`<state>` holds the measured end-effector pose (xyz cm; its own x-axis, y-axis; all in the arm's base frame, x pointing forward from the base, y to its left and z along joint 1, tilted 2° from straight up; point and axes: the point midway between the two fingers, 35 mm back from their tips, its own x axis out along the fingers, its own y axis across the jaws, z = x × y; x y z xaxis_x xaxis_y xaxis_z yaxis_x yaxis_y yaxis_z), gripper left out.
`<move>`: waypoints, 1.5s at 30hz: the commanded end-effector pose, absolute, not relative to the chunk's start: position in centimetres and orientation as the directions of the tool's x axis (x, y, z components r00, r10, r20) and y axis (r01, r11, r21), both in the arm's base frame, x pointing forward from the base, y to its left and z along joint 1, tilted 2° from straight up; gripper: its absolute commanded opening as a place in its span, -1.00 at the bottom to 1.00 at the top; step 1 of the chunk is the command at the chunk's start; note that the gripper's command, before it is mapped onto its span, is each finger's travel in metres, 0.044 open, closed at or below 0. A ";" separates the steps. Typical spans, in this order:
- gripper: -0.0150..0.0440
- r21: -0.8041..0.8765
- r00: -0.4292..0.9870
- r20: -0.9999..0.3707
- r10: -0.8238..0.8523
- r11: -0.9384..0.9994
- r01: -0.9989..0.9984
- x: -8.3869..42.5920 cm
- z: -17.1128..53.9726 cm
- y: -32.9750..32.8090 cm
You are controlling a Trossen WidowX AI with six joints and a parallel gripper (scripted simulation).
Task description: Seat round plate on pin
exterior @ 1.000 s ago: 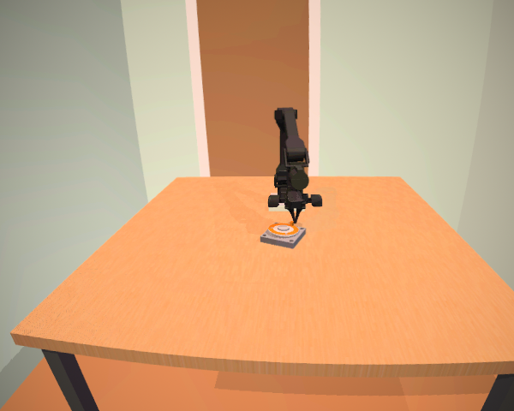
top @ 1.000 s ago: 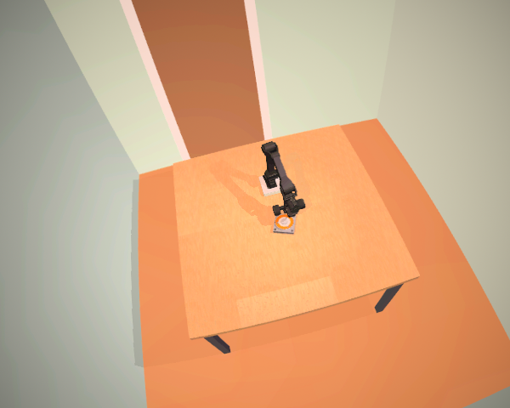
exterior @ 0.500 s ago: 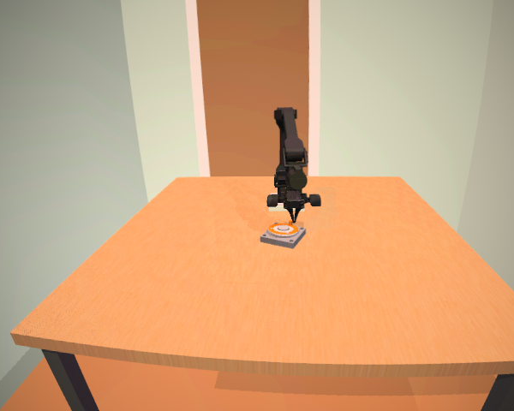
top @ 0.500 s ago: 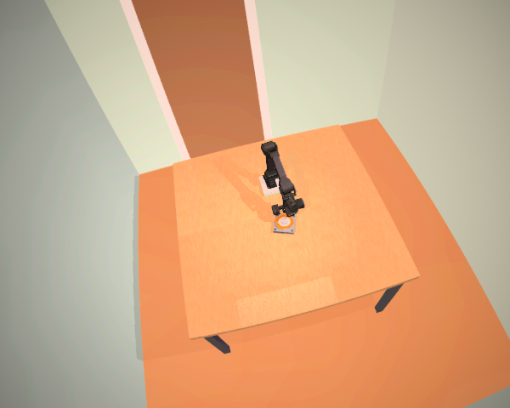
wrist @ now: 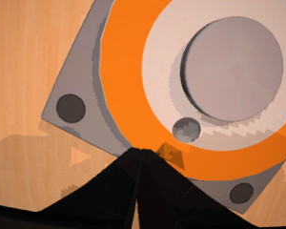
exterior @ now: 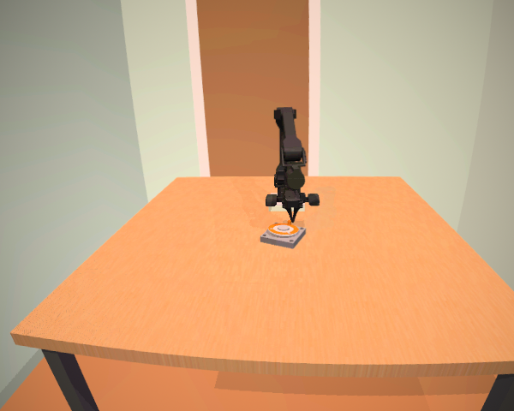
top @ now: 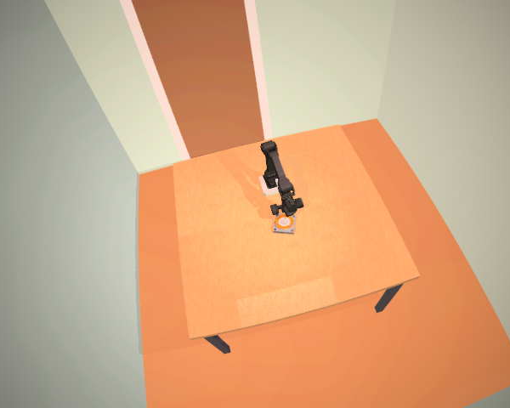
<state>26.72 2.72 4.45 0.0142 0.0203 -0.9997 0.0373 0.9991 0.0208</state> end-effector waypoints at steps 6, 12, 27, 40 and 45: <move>-0.49 0.007 -0.004 -1.000 0.008 0.999 0.040 26.0 4.2 2.0; -0.49 0.007 -0.004 -1.000 0.007 0.999 0.040 25.8 4.2 1.7; -0.49 0.006 -0.004 -1.000 0.006 0.999 0.040 25.6 4.2 0.6; -0.49 0.005 -0.004 -1.000 0.005 0.999 0.040 25.5 4.3 -0.5; -0.49 0.005 -0.004 -1.000 0.005 0.999 0.040 25.5 4.3 -0.9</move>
